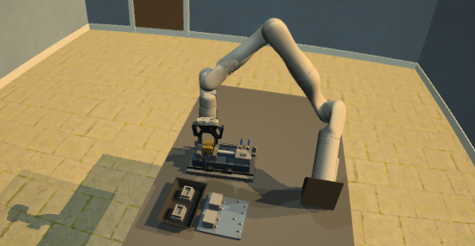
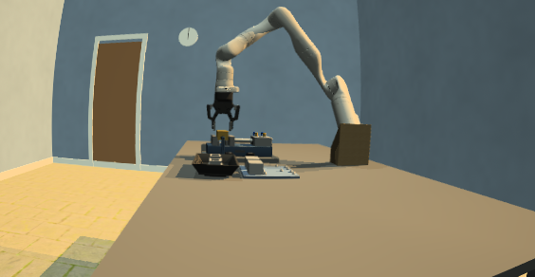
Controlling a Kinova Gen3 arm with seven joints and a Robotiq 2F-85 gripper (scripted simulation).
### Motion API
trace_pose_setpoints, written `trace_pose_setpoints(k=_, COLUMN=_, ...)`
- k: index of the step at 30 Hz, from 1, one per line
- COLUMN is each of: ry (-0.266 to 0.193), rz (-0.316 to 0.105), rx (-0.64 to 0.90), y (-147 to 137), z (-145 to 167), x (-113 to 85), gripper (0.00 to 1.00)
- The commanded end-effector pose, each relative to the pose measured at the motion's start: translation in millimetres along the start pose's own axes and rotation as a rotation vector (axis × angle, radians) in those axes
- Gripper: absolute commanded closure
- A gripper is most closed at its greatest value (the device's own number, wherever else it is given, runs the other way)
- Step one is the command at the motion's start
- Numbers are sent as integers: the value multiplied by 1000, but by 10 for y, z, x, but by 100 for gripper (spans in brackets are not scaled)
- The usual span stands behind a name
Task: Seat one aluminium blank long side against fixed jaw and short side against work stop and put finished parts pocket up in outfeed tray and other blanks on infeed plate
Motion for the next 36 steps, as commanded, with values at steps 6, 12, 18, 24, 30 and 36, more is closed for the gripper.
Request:
trace_pose_setpoints(k=6, ry=0, rz=0, rx=0, y=0, z=0, x=30, gripper=33)
trace_pose_setpoints(k=12, ry=0, rz=0, rx=0, y=0, z=0, x=57, gripper=33)
trace_pose_setpoints(k=18, ry=0, rz=0, rx=0, y=0, z=0, x=75, gripper=33)
trace_pose_setpoints(k=24, ry=0, rz=0, rx=0, y=0, z=0, x=81, gripper=33)
trace_pose_setpoints(k=30, ry=0, rz=0, rx=0, y=0, z=0, x=83, gripper=33)
trace_pose_setpoints(k=36, ry=0, rz=0, rx=0, y=0, z=0, x=83, gripper=33)
Point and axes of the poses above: the point where the finger pads meet when closed, its own x axis out along the fingers, its own y axis across the jaws, z = x × y, the point moved 6 cm from there along -x, back along the fingers, and after that the axes turned 1 degree about x, right-handed, at the moved point
